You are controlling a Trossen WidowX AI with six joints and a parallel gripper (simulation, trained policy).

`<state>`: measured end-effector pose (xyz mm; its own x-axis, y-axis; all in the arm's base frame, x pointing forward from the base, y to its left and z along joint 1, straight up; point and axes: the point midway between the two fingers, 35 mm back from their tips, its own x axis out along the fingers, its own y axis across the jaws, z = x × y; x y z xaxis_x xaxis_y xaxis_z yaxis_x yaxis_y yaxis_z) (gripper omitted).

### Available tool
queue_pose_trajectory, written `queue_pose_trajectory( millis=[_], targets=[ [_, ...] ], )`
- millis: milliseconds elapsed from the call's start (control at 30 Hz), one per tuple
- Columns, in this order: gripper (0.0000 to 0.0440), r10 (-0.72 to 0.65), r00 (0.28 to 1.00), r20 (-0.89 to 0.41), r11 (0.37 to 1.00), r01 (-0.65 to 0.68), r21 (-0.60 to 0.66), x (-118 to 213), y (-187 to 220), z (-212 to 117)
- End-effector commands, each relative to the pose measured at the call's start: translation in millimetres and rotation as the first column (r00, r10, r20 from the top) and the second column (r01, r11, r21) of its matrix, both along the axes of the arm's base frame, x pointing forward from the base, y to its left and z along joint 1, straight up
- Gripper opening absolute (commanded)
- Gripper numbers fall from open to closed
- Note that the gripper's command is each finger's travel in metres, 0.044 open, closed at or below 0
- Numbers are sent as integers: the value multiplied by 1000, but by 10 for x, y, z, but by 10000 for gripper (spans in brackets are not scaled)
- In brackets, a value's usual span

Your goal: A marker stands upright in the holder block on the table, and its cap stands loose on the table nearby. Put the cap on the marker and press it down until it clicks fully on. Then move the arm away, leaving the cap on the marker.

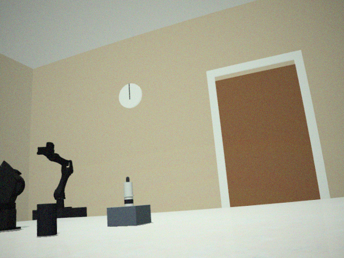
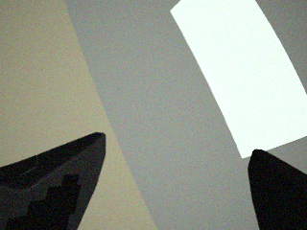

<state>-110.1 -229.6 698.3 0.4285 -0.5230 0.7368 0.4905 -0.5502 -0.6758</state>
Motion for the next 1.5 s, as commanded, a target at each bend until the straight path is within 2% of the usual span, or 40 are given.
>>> queue_pose_trajectory(
  millis=[0,733,1467],
  targets=[
    [297,9,999,-33,999,-10,-36,97,73,10],
    [302,10,964,-264,967,-77,-243,683,533,-50],
    [308,-41,887,-461,888,-179,-424,1216,1025,-248]
  ],
)
